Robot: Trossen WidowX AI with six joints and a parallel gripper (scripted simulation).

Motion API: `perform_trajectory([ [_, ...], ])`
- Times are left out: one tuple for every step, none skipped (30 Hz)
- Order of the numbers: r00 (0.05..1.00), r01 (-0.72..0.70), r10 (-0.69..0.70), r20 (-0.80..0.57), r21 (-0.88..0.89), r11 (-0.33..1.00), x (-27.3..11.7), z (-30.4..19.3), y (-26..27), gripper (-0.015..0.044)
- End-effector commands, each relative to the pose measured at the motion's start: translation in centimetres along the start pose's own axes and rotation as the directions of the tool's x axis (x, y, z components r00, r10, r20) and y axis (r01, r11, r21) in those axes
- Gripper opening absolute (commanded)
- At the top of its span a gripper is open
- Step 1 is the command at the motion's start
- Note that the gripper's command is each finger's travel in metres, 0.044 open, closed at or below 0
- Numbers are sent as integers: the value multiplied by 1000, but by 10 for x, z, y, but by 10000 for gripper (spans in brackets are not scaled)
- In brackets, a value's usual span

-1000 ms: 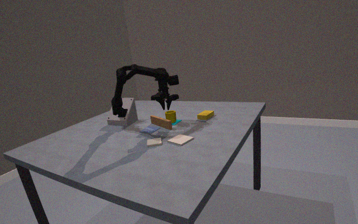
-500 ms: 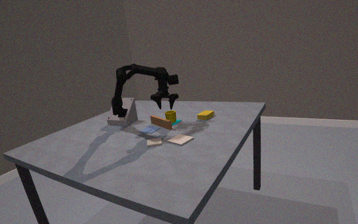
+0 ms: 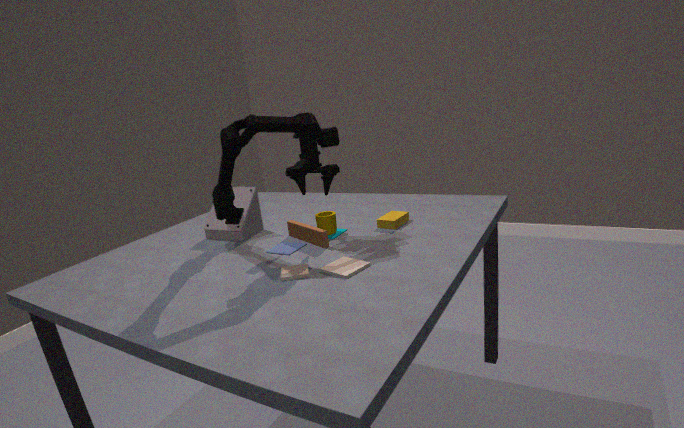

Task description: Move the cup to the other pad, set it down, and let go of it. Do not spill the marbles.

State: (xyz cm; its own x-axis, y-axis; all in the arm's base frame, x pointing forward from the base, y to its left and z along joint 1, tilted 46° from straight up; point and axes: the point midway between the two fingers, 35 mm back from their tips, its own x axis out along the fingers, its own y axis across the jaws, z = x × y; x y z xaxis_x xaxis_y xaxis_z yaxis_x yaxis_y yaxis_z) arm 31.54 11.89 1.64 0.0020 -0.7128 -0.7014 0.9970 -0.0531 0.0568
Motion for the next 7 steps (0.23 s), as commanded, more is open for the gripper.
perform_trajectory([
  [1000,0,0,-7,7,1000,-12,0,0,440],
  [1000,0,0,-7,7,1000,-13,0,0,440],
  [1000,0,0,-7,7,1000,-13,0,0,440],
  [1000,0,0,-7,7,1000,-13,0,0,440],
  [1000,-3,3,-2,0,1000,-9,0,0,440],
  [1000,-3,3,-2,0,1000,-9,0,0,440],
  [1000,-3,3,-2,0,1000,-9,0,0,440],
])
